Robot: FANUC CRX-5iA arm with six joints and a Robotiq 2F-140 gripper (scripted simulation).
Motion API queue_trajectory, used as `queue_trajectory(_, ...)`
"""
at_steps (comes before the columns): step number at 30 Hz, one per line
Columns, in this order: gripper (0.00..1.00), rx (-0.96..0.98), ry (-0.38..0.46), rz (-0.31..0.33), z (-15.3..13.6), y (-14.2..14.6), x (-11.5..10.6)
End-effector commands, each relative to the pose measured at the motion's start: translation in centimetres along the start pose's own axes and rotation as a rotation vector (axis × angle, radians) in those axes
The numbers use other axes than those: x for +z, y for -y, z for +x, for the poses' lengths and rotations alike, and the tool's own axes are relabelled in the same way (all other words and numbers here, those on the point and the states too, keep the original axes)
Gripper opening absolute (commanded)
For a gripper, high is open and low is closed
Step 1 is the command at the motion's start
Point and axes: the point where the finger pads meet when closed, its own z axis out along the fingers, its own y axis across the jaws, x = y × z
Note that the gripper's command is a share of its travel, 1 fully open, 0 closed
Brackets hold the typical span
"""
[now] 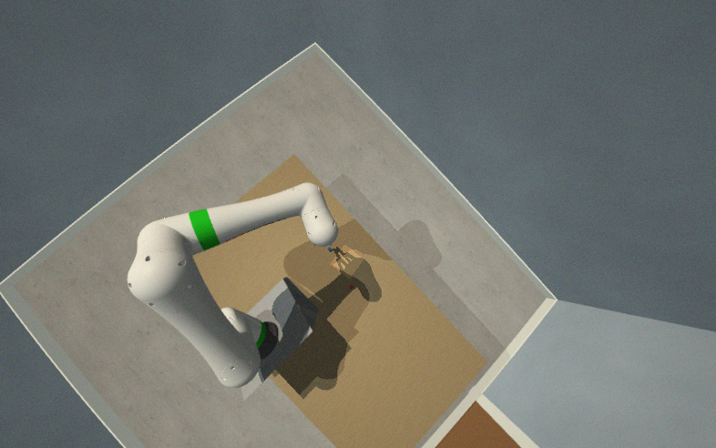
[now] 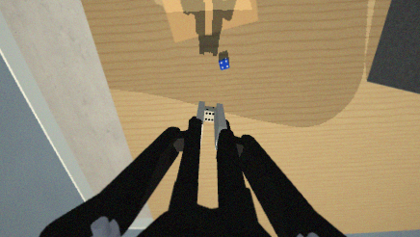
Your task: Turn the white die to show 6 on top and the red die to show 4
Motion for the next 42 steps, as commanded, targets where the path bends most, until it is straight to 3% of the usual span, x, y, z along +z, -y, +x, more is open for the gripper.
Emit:
queue_trajectory(1,0.07,0.000,0.000,0.000,0.0,0.0,-0.1)
queue_trajectory(6,0.07,-0.002,0.000,0.001,0.2,0.1,-0.1)
queue_trajectory(7,0.07,-0.012,-0.002,0.001,1.2,0.6,-0.2)
queue_trajectory(9,0.07,-0.063,-0.006,0.002,6.3,2.7,-0.4)
queue_trajectory(11,0.07,-0.063,-0.006,0.002,6.3,2.7,-0.4)
queue_trajectory(12,0.07,-0.095,-0.006,0.002,9.3,3.6,-0.5)
queue_trajectory(14,0.07,-0.095,-0.006,0.002,9.7,3.8,-0.5)
queue_trajectory(15,0.07,-0.125,-0.004,0.001,12.6,4.4,-0.5)
queue_trajectory(17,0.07,-0.125,-0.004,0.001,12.8,4.5,-0.6)
queue_trajectory(18,0.07,-0.146,-0.002,0.001,15.1,4.9,-0.6)
queue_trajectory(20,0.07,-0.157,0.000,0.000,16.2,5.1,-0.6)
queue_trajectory(35,0.07,-0.158,0.000,0.000,16.4,5.1,-0.5)
queue_trajectory(42,0.07,-0.159,0.000,0.000,16.4,5.1,0.8)
